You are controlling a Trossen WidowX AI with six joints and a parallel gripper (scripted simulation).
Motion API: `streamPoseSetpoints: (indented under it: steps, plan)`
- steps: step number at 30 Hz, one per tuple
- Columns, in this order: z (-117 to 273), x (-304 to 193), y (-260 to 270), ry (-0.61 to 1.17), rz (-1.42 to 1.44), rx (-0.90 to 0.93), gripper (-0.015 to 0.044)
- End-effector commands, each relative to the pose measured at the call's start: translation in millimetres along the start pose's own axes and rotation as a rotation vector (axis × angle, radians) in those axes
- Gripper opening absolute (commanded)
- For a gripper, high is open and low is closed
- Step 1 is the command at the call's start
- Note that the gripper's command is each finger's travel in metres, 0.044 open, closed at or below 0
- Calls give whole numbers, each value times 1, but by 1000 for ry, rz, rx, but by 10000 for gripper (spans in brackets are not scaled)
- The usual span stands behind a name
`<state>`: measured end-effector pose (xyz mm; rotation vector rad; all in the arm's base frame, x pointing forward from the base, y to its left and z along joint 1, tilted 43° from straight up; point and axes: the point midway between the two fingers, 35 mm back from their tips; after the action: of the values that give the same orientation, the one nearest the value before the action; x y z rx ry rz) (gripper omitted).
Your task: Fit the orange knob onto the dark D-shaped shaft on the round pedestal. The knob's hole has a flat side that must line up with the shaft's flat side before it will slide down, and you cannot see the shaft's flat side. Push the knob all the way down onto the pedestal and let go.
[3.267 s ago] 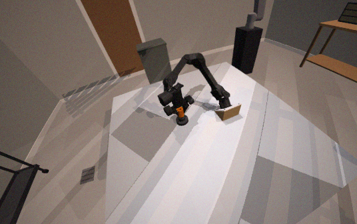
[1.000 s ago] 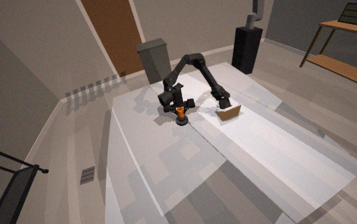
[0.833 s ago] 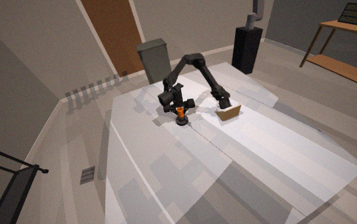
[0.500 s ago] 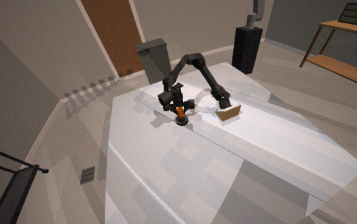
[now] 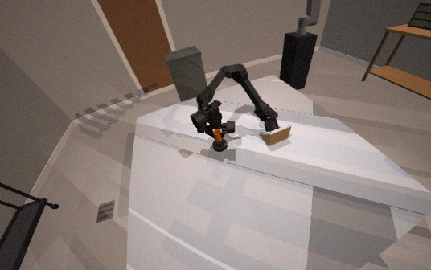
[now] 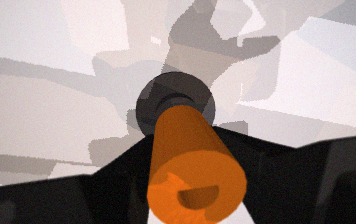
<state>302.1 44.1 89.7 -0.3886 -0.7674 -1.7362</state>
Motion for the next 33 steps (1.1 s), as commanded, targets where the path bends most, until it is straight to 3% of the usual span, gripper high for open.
streamPoseSetpoints:
  steps: [1,33]
  plan:
    - [0,0,0,1,-5,0,0]
    - [2,1,0,1,-215,0,0]
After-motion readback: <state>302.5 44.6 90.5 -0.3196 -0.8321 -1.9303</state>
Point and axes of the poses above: the point midway between the two fingers, 35 mm back from their tips, its own z axis back along the fingers, its own y axis across the jaws, x = y × z, and after that the axes turned 2 degrees about z, right-handed
